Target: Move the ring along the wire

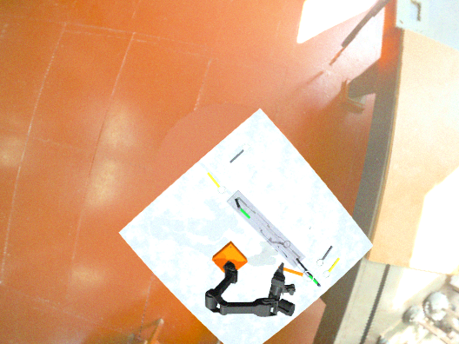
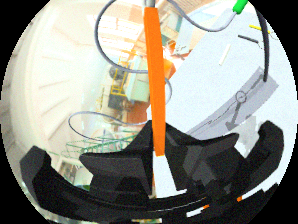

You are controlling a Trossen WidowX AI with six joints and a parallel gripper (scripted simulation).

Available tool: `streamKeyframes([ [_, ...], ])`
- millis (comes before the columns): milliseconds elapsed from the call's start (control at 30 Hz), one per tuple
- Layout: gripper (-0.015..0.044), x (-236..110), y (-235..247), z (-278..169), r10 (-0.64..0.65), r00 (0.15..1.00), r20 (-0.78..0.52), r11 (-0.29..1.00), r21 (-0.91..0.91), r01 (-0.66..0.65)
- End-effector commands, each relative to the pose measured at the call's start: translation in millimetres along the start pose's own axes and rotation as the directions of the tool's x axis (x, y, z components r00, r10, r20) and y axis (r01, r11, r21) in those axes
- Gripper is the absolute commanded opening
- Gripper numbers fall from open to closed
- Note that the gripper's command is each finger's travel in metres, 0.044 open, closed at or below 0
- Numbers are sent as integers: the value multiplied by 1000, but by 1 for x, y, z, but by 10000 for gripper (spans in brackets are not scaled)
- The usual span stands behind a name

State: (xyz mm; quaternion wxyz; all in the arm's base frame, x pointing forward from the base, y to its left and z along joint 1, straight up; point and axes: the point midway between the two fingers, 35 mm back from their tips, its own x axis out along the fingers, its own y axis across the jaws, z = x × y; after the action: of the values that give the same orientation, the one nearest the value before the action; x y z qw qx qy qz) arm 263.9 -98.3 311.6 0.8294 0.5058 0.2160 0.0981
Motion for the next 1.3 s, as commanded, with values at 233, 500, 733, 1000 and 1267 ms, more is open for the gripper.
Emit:
streamKeyframes([
  [233, -150, -1, -4, 3, -63, 998, 15, 991, -117, 64],
  [500, -150, -1, -12, 4, -123, 992, 31, 968, -216, 127],
  [733, -150, -2, -19, 6, -180, 982, 53, 932, -311, 187],
  [1000, -150, -4, -30, 10, -259, 961, 97, 851, -447, 275],
  [1267, -150, -7, -40, 17, -330, 931, 156, 737, -573, 358],
])
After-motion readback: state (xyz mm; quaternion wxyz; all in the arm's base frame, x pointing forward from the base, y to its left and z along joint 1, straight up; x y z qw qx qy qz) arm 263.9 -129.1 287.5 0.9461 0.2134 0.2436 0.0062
